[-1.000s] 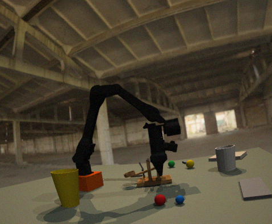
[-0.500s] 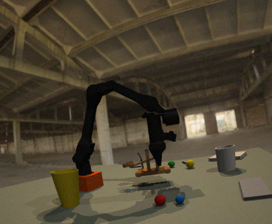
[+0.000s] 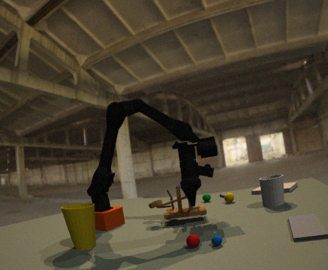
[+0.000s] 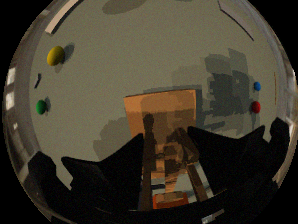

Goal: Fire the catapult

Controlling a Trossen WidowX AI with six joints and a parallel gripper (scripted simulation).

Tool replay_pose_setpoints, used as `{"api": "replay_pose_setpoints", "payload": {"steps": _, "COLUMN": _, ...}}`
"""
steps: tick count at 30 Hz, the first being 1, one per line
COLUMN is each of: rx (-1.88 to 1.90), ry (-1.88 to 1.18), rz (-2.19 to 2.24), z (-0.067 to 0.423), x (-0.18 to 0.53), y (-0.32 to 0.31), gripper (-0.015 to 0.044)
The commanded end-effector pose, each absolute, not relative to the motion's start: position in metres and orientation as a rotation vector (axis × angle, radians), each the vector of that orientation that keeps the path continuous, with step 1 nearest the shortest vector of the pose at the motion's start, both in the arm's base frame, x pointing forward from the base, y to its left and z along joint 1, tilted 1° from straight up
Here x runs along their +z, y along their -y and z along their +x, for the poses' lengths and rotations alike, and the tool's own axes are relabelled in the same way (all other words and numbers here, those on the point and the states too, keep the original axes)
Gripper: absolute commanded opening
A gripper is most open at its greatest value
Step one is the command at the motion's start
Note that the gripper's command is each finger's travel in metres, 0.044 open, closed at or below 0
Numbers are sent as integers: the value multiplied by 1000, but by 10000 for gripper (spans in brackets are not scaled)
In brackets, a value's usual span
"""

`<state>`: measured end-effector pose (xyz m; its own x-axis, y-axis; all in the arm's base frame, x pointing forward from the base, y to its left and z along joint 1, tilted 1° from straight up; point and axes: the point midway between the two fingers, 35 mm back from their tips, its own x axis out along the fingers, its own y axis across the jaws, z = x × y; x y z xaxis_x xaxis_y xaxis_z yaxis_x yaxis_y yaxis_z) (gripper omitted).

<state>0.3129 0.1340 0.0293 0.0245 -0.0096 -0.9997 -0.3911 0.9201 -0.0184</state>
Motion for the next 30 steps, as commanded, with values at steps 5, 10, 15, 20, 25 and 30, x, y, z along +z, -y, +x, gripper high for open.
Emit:
{"api": "replay_pose_setpoints", "payload": {"steps": 5, "rx": 302, "ry": -1524, "rz": -326, "z": 313, "x": 16, "y": -133, "gripper": 0}}
{"api": "replay_pose_setpoints", "payload": {"steps": 10, "rx": 302, "ry": -1525, "rz": -326, "z": 312, "x": 8, "y": -133, "gripper": 0}}
{"api": "replay_pose_setpoints", "payload": {"steps": 15, "rx": 302, "ry": -1526, "rz": -325, "z": 313, "x": 10, "y": -133, "gripper": 0}}
{"api": "replay_pose_setpoints", "payload": {"steps": 20, "rx": 302, "ry": -1526, "rz": -325, "z": 313, "x": 10, "y": -133, "gripper": 53}}
{"api": "replay_pose_setpoints", "payload": {"steps": 25, "rx": 302, "ry": -1526, "rz": -325, "z": 313, "x": 10, "y": -133, "gripper": 184}}
{"api": "replay_pose_setpoints", "payload": {"steps": 30, "rx": 302, "ry": -1526, "rz": -325, "z": 313, "x": 10, "y": -133, "gripper": 315}}
